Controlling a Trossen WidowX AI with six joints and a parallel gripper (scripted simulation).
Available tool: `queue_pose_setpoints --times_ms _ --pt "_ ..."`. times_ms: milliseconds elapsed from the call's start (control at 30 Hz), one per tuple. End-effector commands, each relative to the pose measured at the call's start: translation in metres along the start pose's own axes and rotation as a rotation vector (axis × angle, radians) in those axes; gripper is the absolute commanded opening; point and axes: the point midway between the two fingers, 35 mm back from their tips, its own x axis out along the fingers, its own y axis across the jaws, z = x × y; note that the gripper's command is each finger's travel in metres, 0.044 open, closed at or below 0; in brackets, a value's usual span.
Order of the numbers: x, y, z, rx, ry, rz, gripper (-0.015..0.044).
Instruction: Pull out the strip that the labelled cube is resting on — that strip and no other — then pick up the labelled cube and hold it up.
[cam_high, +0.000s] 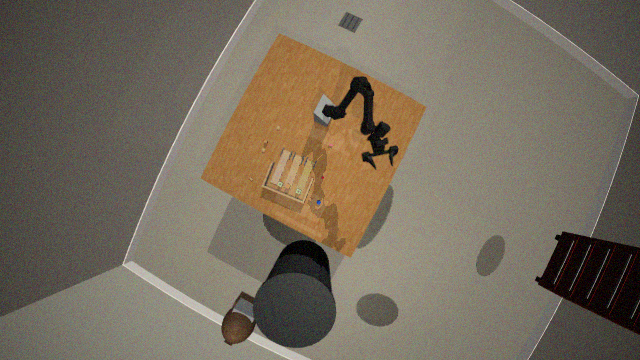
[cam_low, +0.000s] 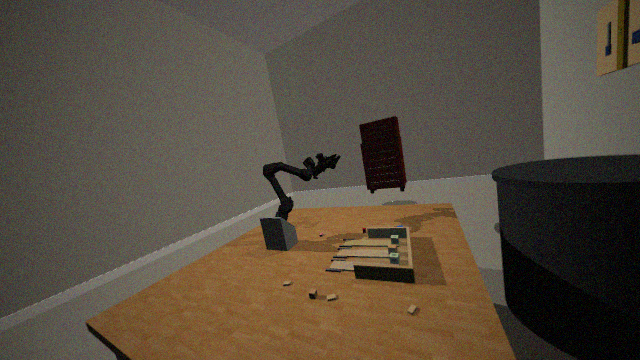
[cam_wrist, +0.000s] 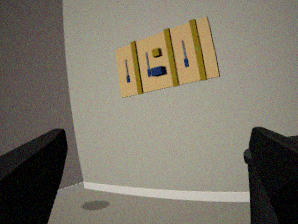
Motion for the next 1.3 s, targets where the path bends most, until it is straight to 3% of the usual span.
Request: queue_pose_setpoints --times_ms 0,433,800,1067,1267 --pt "0.009 -0.058 -0.047 -0.232 0.157 -0.052 0.0400" --pt "-0.018 -0.240 -0.081 -0.493 0.511 -0.345 0.0400" --pt "-0.116 -0.379 -0.065 -0.435 0.838 -0.617 0.0400" --pt "-0.220 -0.431 -0.040 -0.155 0.945 -0.787 0.0400" --pt "-0.235 -0.434 -0.037 -0.100 0.943 -0.803 0.0400"
